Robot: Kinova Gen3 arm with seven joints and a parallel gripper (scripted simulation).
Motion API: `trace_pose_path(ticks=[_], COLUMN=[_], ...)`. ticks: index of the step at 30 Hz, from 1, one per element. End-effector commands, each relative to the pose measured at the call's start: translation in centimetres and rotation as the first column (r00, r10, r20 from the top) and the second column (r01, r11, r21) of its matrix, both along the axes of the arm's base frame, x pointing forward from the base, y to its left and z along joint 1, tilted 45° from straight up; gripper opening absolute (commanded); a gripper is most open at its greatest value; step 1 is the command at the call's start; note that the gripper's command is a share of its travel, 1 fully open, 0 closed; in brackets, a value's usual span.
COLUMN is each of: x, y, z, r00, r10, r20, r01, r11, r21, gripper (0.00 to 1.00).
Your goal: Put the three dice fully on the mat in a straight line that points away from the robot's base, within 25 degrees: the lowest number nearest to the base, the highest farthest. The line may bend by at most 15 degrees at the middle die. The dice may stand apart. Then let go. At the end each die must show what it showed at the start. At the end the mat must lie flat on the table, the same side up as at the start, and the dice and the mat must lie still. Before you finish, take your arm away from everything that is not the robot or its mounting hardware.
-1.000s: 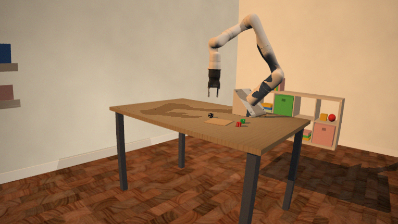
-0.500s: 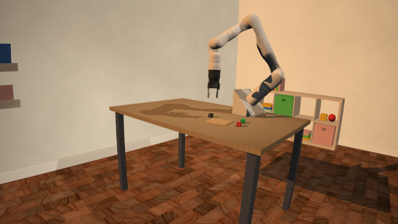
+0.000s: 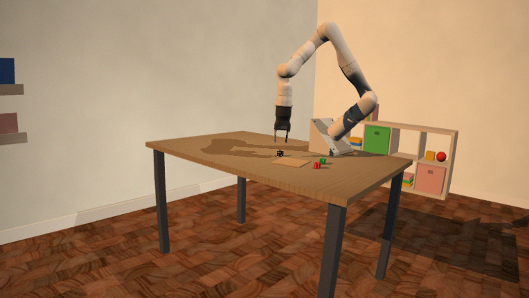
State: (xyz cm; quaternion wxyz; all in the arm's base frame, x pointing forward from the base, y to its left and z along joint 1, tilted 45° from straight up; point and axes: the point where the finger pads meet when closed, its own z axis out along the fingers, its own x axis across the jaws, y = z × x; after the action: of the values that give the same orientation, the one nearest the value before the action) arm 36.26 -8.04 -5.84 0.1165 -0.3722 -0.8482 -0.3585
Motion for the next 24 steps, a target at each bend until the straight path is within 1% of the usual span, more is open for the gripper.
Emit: trace_pose_path(ticks=[1, 4, 9, 24], x=[-0.3, -0.2, -0.2, -0.2], y=[2.0, 2.8, 3.2, 3.2], z=[-1.1, -1.9, -2.3, -2.4], r00=[1.0, 1.0, 1.0, 1.0], r10=[0.018, 0.018, 0.018, 0.018], r20=[-0.009, -0.009, -0.009, -0.009], r01=[-0.018, -0.018, -0.018, -0.018], r11=[1.0, 1.0, 1.0, 1.0], r21=[0.017, 0.017, 0.017, 0.017], gripper=[1.0, 1.0, 1.0, 1.0])
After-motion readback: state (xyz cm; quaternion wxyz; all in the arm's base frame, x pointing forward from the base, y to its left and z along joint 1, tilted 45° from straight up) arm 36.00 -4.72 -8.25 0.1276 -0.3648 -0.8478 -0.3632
